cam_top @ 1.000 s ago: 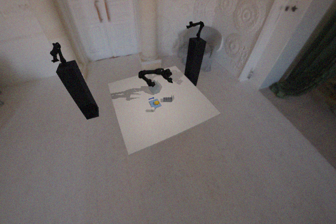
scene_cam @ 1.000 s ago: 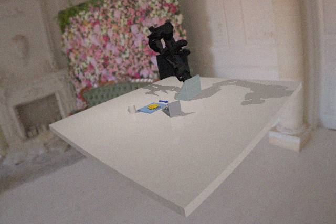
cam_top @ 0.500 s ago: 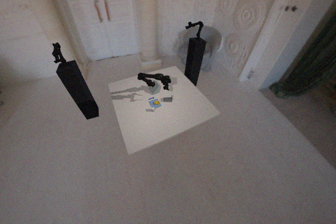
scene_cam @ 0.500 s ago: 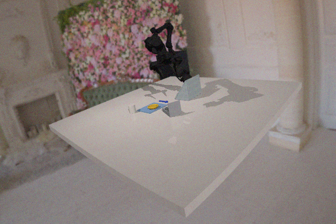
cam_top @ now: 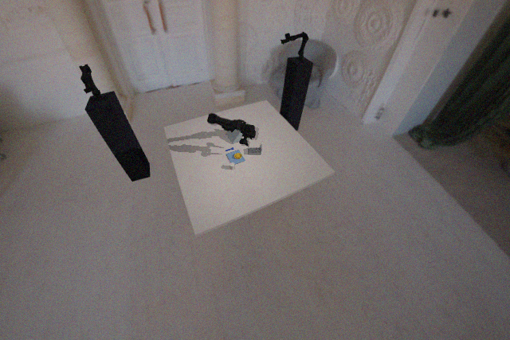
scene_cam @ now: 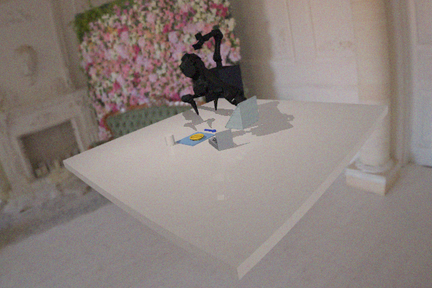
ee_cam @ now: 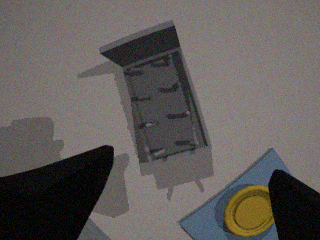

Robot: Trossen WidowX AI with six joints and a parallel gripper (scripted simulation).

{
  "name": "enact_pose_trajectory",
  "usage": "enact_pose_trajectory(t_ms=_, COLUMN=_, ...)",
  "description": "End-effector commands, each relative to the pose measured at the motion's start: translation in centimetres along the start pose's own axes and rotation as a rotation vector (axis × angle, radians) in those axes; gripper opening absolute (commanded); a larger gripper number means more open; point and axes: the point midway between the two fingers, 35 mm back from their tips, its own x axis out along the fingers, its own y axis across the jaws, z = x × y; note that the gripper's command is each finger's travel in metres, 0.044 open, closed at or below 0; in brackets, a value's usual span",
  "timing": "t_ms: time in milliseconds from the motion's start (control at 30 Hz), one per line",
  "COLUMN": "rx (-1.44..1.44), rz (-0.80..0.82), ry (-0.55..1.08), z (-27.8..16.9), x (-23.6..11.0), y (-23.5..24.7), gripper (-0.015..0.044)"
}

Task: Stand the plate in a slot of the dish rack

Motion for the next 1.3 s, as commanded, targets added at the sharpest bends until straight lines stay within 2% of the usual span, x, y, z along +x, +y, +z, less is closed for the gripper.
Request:
enact_pose_trajectory(t_ms=0, rx=0.108, rz=-0.027, ry=0.043, z=-1.3, x=0.8, y=-1.6, gripper=0.0400)
enact_pose_trajectory(t_ms=633, rx=0.676, rz=-0.203, ry=0.259, z=-8.5, x=4.8, y=-8.5, gripper=0.0400)
enact_pose_trajectory(t_ms=1267, rx=0.695, rz=-0.209, ry=0.265, z=-9.1, x=6.9, y=-9.3, gripper=0.0400)
